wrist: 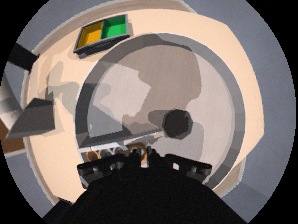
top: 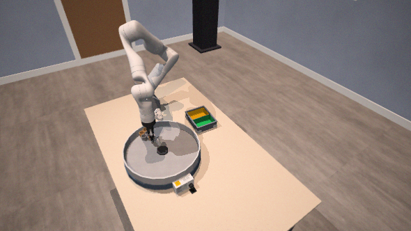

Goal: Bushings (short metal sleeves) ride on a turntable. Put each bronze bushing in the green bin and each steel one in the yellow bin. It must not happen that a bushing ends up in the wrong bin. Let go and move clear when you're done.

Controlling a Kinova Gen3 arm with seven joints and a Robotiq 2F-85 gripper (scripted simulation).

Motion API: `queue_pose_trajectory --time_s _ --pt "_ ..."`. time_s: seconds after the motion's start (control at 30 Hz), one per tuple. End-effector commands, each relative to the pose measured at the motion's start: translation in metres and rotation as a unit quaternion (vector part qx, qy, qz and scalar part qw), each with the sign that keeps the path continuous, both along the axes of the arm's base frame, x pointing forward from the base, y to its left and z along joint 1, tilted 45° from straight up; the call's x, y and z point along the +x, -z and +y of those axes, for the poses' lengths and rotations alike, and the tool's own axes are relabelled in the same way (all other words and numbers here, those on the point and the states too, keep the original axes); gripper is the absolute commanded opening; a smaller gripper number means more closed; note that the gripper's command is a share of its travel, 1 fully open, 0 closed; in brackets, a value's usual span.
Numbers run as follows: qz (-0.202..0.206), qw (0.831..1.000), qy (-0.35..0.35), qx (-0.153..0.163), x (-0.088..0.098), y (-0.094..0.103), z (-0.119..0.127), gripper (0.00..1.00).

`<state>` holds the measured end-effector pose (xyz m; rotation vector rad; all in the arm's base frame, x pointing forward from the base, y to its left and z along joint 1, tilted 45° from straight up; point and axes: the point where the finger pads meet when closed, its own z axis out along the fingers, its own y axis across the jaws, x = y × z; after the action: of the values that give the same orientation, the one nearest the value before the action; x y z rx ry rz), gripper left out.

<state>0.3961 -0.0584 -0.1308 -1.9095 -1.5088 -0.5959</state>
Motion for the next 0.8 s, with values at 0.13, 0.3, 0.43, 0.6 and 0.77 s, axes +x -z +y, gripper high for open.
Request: queue_pose_trajectory --time_s 0.13,0.3,0.43,0.6,0.77 --pt "-0.001 1.000 0.001 0.000 0.001 -0.012 -0.013 0.00" --pt "-0.001 1.000 0.001 0.000 0.001 -0.018 -0.019 0.00" --pt "-0.001 1.000 0.001 0.000 0.002 -0.030 -0.031 0.00" --pt "-0.001 1.000 0.001 0.000 0.002 -0.030 -0.031 0.00" --pt "-0.001 1.000 0.001 0.000 0.002 -0.045 -0.046 0.00"
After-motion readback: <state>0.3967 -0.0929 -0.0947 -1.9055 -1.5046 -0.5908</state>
